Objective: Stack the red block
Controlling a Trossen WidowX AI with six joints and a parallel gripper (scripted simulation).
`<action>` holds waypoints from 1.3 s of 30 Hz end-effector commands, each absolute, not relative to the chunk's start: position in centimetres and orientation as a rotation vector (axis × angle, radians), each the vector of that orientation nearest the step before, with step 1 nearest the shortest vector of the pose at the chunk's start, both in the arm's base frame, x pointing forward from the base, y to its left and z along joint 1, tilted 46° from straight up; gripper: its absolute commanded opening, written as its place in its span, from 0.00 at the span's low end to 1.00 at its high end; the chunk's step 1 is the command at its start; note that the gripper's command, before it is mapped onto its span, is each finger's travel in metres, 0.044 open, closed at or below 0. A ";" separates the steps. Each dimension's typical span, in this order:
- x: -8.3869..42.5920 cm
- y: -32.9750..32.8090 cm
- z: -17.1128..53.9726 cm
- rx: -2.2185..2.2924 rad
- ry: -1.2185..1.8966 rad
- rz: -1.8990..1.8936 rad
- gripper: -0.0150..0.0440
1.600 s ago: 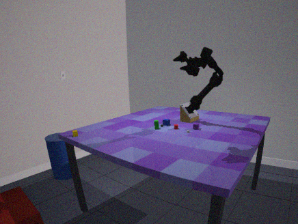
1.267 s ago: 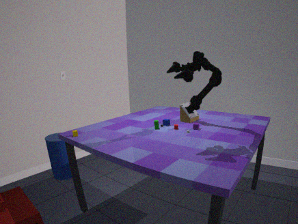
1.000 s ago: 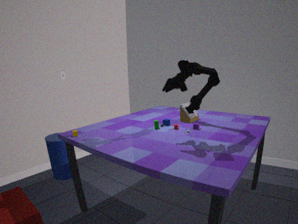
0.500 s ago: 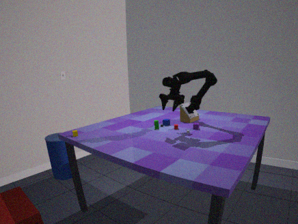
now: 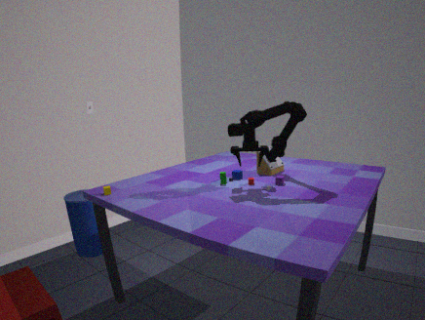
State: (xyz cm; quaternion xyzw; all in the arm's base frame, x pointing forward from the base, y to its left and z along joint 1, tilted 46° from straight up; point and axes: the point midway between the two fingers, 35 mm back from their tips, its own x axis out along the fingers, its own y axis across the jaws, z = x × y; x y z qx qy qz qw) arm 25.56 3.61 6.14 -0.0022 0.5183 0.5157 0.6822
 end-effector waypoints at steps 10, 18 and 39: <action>24.9 6.5 3.4 0.024 1.175 1.154 1.00; 24.6 7.0 3.0 0.025 1.175 1.154 1.00; 24.4 9.4 0.7 0.026 1.174 1.155 1.00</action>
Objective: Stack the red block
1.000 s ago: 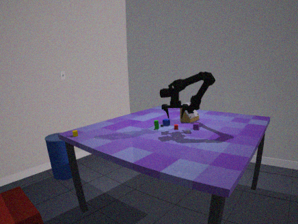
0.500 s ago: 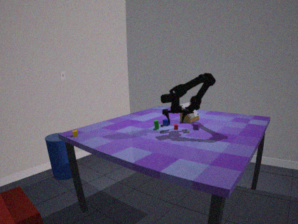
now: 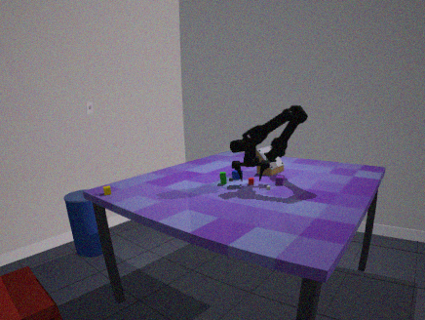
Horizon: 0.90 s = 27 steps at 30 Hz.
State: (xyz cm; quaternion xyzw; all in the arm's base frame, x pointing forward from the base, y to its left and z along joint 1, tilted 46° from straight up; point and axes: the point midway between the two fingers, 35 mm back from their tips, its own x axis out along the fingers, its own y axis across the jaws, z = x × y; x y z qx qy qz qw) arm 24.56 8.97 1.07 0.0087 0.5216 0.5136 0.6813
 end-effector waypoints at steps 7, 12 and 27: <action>24.3 9.5 0.6 0.026 1.174 1.156 1.00; 24.3 9.5 0.6 0.026 1.174 1.156 1.00; 24.3 9.5 0.6 0.026 1.174 1.156 0.51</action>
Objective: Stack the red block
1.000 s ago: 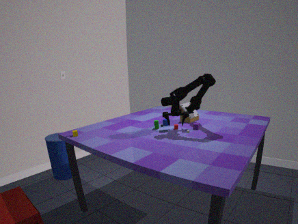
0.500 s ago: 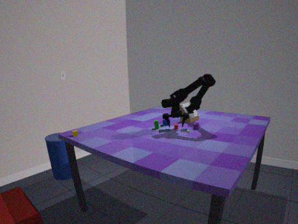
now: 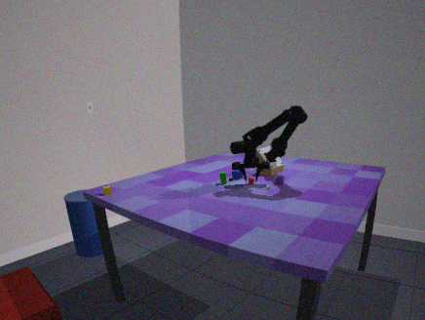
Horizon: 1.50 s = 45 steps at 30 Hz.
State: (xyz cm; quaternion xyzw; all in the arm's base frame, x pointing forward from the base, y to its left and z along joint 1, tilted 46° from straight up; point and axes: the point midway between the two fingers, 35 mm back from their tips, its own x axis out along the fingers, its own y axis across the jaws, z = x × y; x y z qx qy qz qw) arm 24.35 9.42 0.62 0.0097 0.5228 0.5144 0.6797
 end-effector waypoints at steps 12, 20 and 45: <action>24.4 9.1 1.0 0.026 1.174 1.155 0.25; 24.7 6.4 3.5 0.024 1.175 1.154 0.25; 25.4 1.0 8.7 0.023 1.178 1.152 0.25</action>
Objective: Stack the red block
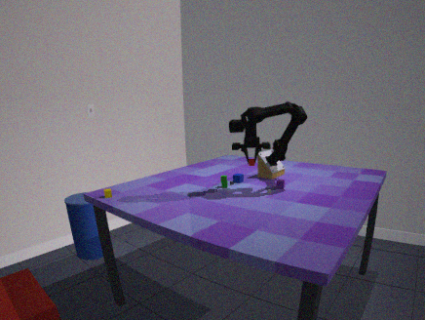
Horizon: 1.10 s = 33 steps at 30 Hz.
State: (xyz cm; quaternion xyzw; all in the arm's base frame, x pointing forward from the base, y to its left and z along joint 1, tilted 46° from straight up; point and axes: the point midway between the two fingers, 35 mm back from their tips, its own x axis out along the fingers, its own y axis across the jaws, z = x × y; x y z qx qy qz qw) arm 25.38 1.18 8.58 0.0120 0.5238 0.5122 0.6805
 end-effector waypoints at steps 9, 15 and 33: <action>28.0 -1.1 6.9 0.019 1.177 1.150 0.25; 29.6 -2.6 5.4 0.017 1.177 1.149 0.25; 33.2 -6.9 0.1 0.013 1.175 1.147 0.25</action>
